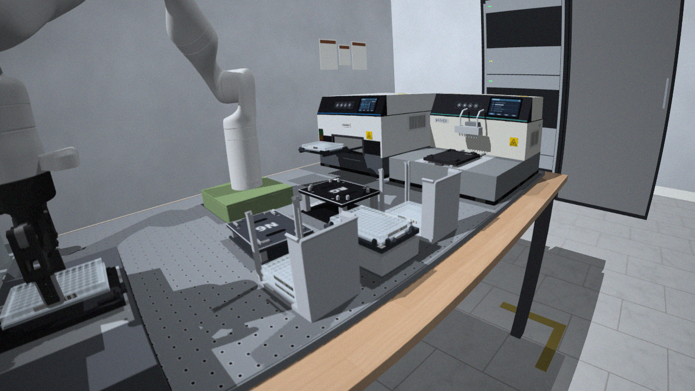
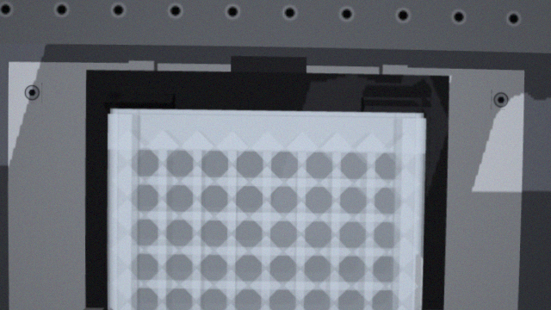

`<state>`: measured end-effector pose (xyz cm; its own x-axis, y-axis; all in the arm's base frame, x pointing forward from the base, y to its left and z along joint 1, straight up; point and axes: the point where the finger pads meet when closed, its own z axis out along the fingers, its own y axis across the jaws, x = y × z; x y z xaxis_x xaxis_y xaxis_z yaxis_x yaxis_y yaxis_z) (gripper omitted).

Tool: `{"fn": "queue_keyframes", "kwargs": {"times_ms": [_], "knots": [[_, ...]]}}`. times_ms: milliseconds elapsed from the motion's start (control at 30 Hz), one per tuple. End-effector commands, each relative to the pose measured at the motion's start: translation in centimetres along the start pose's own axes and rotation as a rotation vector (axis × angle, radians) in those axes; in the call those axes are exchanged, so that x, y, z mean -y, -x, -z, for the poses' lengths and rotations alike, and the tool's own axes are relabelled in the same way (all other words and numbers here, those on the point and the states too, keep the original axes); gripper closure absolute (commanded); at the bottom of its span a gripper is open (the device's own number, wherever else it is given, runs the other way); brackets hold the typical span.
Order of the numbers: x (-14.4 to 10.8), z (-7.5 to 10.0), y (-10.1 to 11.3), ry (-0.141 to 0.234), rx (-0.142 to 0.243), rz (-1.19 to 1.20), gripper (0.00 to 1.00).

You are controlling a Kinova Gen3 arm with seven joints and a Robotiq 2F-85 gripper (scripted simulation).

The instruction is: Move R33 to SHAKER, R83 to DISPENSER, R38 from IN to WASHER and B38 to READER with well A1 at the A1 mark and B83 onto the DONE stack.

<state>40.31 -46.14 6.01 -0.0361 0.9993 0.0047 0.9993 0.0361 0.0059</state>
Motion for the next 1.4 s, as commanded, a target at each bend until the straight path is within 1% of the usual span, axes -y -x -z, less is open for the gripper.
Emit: {"fn": "queue_keyframes", "kwargs": {"times_ms": [0,567,1367], "knots": [[-0.02,-0.08,-0.04,-0.001,0.000,-0.010,0.06],[-0.04,0.03,0.01,0.000,0.001,-0.002,0.06],[-0.06,-0.79,0.00,0.000,0.001,-0.010,0.06]]}}
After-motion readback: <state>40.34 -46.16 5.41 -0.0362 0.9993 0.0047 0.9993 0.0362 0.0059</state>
